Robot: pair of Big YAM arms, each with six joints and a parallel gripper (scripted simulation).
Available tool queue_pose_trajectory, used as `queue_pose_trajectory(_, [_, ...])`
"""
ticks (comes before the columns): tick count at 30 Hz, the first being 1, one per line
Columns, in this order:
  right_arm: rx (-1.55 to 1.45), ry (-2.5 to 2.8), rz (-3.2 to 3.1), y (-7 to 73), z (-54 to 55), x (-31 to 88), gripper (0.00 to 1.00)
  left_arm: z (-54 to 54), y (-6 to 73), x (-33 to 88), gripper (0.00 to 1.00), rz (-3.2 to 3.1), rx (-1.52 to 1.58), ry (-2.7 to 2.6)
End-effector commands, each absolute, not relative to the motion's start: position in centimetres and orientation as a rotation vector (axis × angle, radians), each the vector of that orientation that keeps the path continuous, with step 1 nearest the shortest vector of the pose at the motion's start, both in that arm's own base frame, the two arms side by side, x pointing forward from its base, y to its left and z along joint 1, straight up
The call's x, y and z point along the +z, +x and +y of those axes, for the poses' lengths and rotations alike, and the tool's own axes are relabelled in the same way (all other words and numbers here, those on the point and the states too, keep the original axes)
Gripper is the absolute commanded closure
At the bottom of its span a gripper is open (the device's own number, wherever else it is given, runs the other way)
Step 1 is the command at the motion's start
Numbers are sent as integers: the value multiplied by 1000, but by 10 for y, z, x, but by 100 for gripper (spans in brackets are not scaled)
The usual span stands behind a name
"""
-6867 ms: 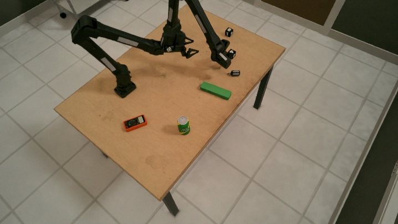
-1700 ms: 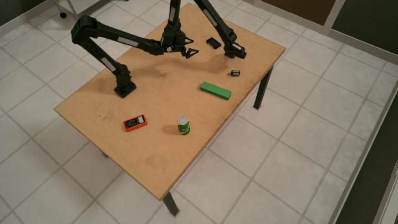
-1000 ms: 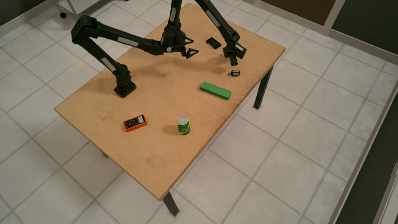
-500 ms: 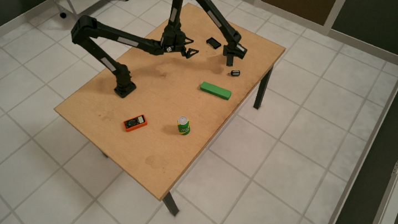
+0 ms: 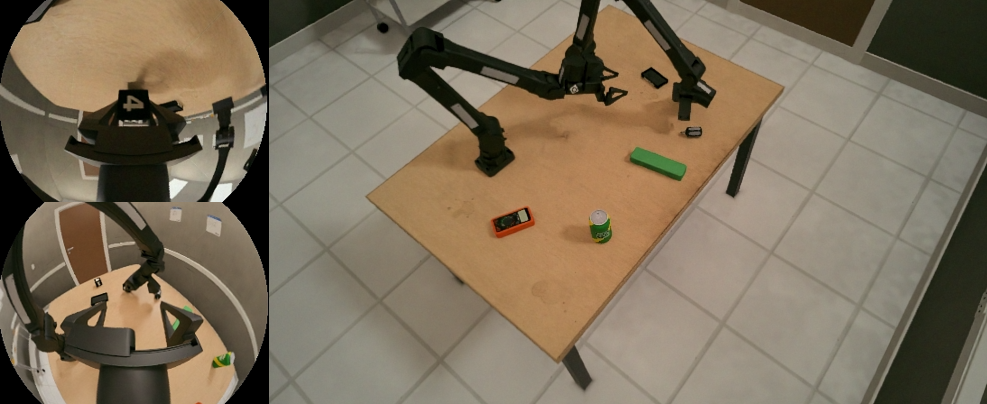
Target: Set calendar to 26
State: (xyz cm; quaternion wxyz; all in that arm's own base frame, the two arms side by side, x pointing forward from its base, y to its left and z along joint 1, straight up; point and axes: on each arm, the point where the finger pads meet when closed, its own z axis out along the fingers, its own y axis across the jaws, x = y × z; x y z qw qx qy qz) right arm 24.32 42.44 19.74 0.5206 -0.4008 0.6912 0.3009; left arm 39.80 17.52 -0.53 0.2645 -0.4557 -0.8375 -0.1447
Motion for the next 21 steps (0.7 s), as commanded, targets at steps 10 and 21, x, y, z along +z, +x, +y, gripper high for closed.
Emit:
queue_pose_trajectory(10, [727, -959, 1650, 243, 427, 202, 0, 178, 403, -17, 60, -2262, -392, -1237])
queue_pose_trajectory(21, [727, -959, 1650, 243, 427, 202, 0, 176, 400, -22, 60, -2258, -388, -1238])
